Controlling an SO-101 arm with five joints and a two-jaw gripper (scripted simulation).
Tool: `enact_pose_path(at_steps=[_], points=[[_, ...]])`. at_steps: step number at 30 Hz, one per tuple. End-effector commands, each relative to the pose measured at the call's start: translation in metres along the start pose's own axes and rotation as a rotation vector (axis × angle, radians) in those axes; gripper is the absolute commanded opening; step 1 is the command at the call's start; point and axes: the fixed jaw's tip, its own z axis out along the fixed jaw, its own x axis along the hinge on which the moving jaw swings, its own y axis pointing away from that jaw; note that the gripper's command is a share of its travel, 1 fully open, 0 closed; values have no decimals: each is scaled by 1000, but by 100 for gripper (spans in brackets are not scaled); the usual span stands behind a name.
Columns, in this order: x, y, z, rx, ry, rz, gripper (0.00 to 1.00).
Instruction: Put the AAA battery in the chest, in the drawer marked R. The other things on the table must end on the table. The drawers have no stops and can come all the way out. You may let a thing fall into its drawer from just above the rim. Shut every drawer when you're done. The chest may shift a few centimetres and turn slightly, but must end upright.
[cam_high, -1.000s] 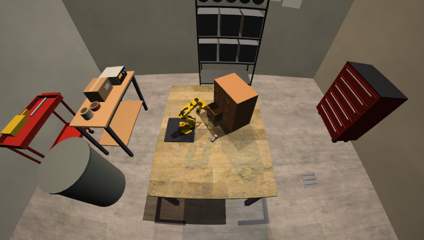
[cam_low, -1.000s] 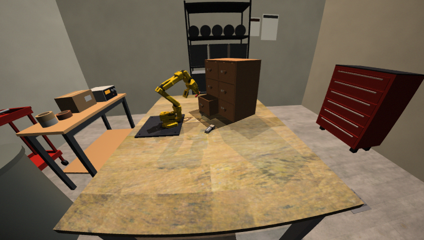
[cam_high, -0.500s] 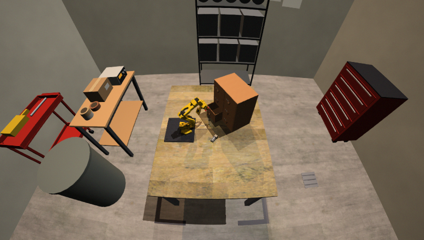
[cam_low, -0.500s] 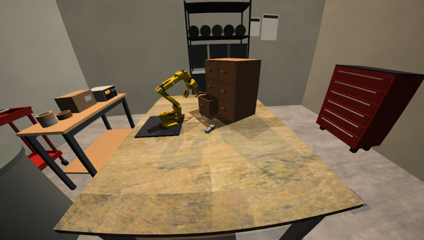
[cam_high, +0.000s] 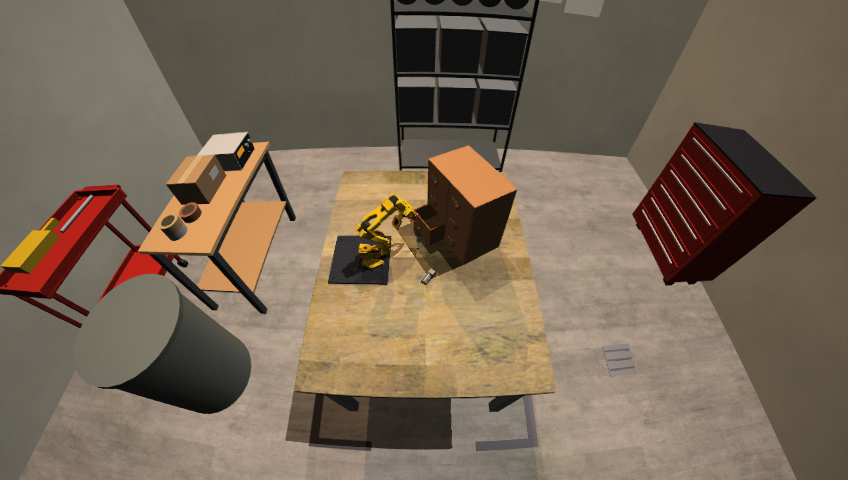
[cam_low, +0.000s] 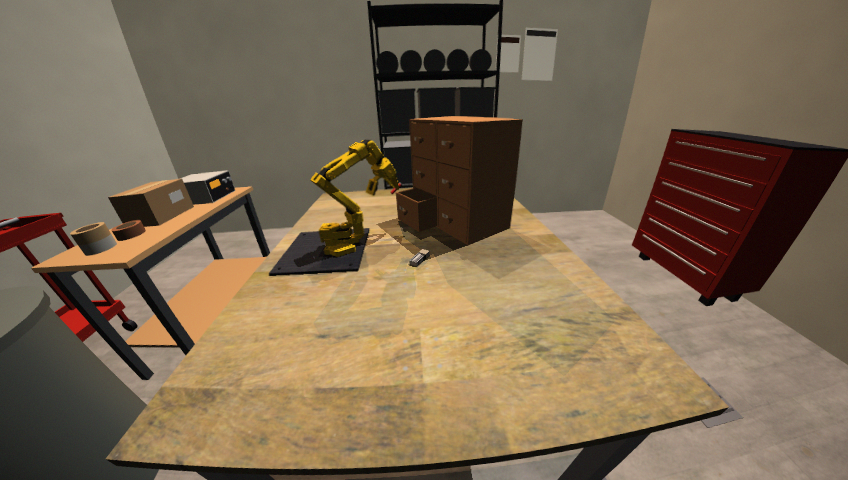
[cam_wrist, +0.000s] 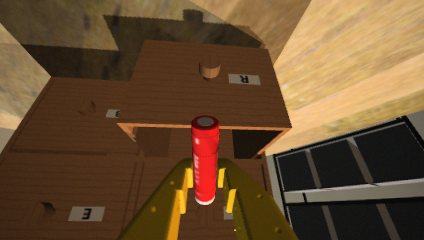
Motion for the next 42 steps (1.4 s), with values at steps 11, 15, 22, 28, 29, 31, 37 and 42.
enact_pose_path(at_steps=[11, 15, 22, 28, 29, 31, 37, 42], points=[[1, 0, 0, 1, 8, -6, 0], [0, 0, 0, 1, 8, -6, 0], [16, 0, 6, 1, 8, -6, 0], [45, 0, 26, 0, 8, -6, 0], [49, 0, 30, -1, 8, -6, 0], [58, 0, 39, -1, 8, -6, 0], [62, 0, 44, -1, 8, -6, 0], [62, 0, 44, -1, 8, -6, 0]])
